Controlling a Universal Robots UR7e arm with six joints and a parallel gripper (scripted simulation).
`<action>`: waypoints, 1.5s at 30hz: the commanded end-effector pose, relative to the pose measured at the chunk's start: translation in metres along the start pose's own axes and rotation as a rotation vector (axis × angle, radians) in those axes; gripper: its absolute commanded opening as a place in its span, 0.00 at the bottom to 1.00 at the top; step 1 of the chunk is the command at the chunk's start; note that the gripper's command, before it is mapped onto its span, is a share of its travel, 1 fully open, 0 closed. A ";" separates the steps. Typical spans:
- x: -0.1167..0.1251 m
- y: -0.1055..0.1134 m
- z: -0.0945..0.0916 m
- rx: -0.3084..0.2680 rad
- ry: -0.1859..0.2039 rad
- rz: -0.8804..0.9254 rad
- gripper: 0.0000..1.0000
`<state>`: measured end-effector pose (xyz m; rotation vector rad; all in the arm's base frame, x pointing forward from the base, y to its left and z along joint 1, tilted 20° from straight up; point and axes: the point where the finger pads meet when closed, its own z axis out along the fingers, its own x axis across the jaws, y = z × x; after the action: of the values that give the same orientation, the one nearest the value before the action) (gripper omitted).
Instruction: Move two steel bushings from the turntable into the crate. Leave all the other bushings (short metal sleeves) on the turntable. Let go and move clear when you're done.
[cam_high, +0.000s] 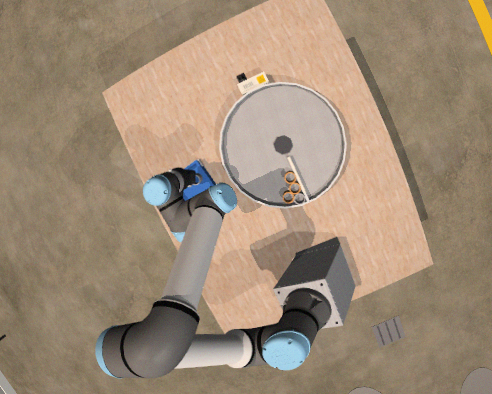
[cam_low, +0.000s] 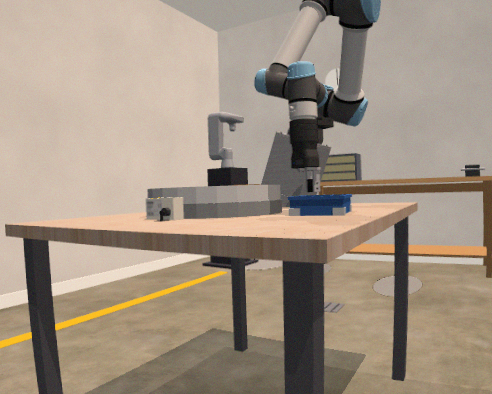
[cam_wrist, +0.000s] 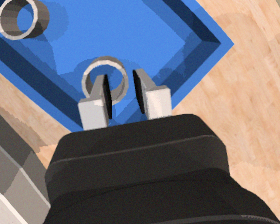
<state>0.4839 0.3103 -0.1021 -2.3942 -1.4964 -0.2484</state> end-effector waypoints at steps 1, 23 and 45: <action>0.000 0.000 -0.043 -0.001 0.001 0.000 0.47; 0.000 0.000 -0.093 -0.002 0.001 0.000 0.47; 0.001 0.000 -0.092 -0.002 0.002 0.000 0.47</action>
<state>0.4854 0.2790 -0.0167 -2.3945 -1.4964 -0.2498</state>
